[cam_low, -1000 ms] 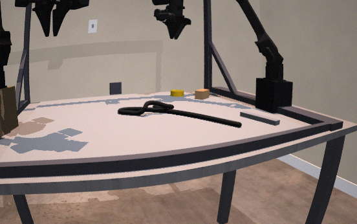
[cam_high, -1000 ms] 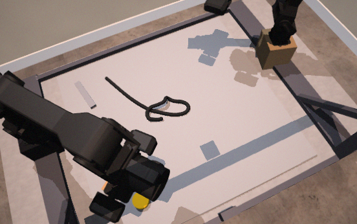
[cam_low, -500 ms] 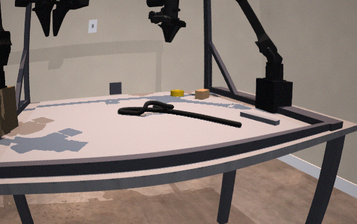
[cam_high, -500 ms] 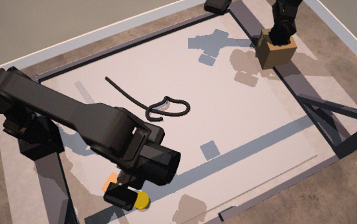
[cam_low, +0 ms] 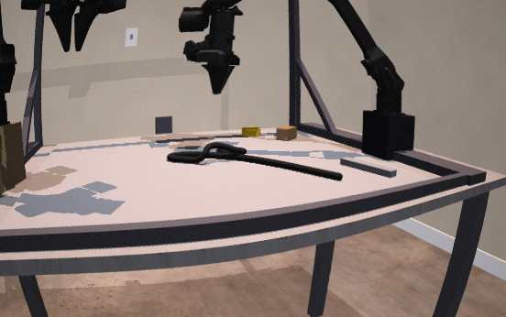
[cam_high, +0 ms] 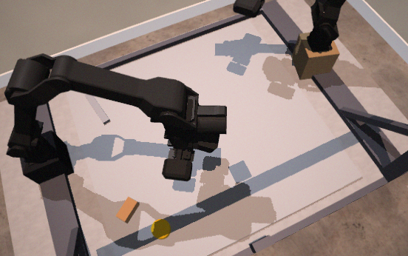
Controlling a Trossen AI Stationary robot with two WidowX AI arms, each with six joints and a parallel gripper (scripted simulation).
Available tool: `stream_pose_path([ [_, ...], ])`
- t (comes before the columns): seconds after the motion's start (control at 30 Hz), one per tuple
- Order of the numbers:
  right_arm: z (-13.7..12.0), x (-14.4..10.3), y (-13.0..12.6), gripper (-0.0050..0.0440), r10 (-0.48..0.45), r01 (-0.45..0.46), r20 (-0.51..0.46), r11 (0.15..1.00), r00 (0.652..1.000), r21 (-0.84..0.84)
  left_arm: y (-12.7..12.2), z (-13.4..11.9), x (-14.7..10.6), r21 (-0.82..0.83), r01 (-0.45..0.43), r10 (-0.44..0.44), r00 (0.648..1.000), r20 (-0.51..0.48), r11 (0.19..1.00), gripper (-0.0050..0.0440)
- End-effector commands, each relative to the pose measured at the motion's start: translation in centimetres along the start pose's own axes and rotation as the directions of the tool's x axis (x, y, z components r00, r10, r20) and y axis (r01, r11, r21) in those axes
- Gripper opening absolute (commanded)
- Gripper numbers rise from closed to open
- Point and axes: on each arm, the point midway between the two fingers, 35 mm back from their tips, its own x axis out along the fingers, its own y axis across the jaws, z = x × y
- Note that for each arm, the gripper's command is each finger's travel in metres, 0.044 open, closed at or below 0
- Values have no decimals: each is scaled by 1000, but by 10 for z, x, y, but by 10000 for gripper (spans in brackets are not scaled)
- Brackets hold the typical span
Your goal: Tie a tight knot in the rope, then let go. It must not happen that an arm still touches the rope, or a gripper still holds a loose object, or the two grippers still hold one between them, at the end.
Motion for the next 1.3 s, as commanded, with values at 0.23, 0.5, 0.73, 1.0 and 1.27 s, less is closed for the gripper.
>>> stream_pose_path([
  [0.23,0,-4,1,100,11,-11,14,1000,1000,-5,92,-30,56,-159,2,-3,1000,-8,987,100],
  [0.5,0,-4,1,100,11,-11,14,1000,1000,-5,100,-35,62,-176,2,-3,1000,-9,984,100],
  [0.73,0,-4,1,100,11,-11,14,1000,1000,-5,100,-35,63,-176,2,-3,1000,-9,984,100],
  [1.0,0,-4,1,100,11,-11,14,1000,1000,-5,100,-35,85,-176,2,-3,1000,-9,984,100],
  [1.27,0,-4,1,100,11,-11,14,1000,1000,-5,100,-36,87,-176,2,-3,1000,-9,984,100],
])
